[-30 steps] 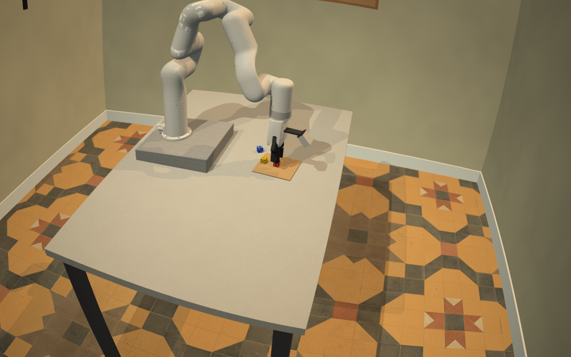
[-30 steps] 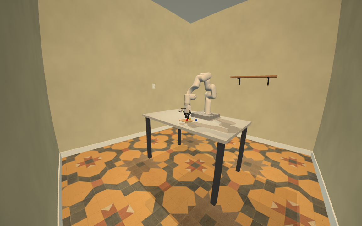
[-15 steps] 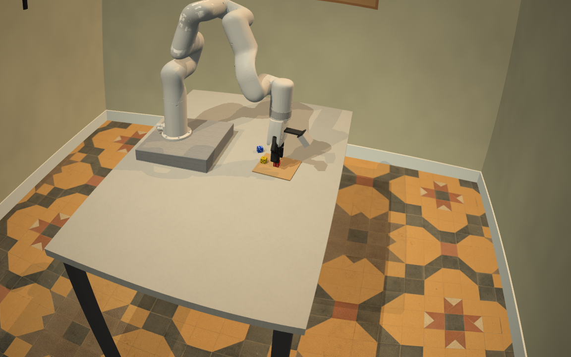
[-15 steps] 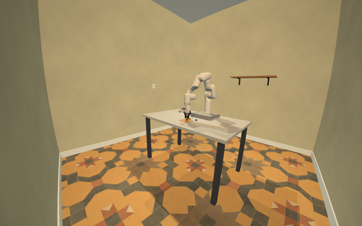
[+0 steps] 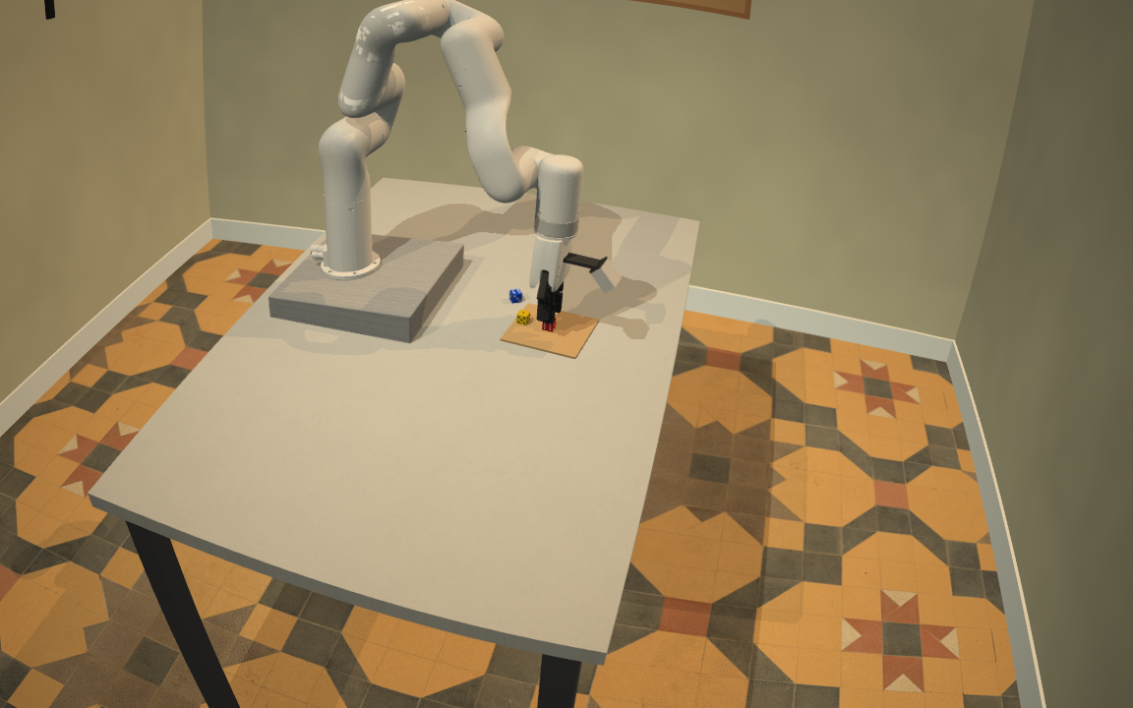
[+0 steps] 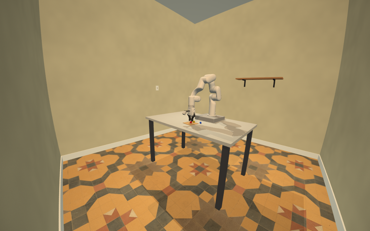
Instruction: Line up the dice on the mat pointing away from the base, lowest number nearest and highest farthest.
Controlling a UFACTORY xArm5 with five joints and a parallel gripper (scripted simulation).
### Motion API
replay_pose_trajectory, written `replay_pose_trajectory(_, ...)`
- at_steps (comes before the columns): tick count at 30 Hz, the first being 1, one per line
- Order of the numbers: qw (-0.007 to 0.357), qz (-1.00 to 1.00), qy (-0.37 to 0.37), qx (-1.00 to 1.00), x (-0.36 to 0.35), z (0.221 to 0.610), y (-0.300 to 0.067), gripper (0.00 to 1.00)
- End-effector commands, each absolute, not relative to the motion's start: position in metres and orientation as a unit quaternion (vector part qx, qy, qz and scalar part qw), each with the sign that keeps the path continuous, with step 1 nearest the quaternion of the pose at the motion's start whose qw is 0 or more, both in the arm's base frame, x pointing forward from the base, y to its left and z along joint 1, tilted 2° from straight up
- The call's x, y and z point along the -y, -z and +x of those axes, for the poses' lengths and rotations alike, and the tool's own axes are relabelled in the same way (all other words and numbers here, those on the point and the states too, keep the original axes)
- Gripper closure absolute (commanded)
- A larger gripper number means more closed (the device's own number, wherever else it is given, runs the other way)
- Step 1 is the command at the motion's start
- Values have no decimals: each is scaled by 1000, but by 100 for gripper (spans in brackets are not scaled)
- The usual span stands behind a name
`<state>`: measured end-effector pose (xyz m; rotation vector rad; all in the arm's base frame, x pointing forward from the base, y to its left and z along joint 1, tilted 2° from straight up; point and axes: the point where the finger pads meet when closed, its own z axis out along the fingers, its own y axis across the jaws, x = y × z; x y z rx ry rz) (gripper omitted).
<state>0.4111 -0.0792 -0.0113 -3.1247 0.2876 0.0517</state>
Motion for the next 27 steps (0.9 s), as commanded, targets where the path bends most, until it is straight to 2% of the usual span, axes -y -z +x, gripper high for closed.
replay_pose_trajectory(1,1,-996,-15,-92,79,412,10,64)
replay_pose_trajectory(27,1,-996,-15,-92,80,412,18,64)
